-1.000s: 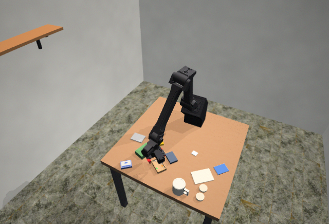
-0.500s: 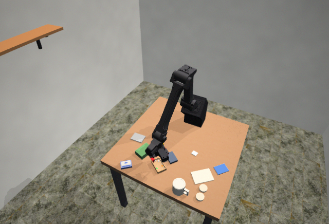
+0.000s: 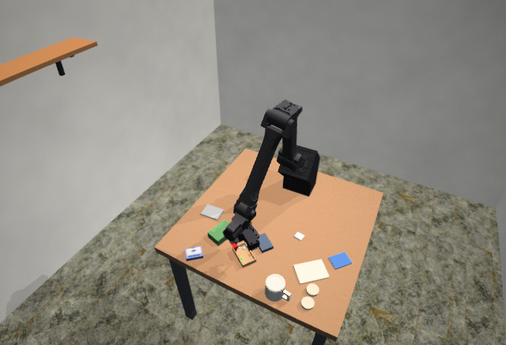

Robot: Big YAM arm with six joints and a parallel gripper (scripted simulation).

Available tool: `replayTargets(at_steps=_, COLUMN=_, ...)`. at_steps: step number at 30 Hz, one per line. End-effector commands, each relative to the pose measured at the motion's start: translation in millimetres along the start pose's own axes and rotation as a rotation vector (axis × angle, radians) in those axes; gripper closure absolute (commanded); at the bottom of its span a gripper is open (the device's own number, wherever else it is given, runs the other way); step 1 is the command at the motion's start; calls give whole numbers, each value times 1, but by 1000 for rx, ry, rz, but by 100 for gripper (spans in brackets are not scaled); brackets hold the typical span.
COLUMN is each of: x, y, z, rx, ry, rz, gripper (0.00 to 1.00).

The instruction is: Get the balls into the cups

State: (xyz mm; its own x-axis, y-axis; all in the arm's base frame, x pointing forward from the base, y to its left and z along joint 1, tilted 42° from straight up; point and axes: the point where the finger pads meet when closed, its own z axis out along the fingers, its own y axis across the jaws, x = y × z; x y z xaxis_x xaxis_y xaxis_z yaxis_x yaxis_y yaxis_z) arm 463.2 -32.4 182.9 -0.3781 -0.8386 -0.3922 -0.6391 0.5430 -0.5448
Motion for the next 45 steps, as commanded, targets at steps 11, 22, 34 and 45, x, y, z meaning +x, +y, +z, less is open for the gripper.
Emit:
replayTargets(at_steps=11, x=-13, y=-9, z=20, rx=23, ry=-22, rz=-4, gripper=16)
replayTargets(at_steps=22, x=-15, y=-13, z=38, rx=29, ry=-26, rz=-6, gripper=16)
replayTargets(at_steps=34, x=-15, y=-12, z=56, rx=26, ry=-25, rz=-7, gripper=16)
replayTargets(at_steps=45, x=-17, y=-14, z=60, rx=36, ry=-31, rz=-8, gripper=16)
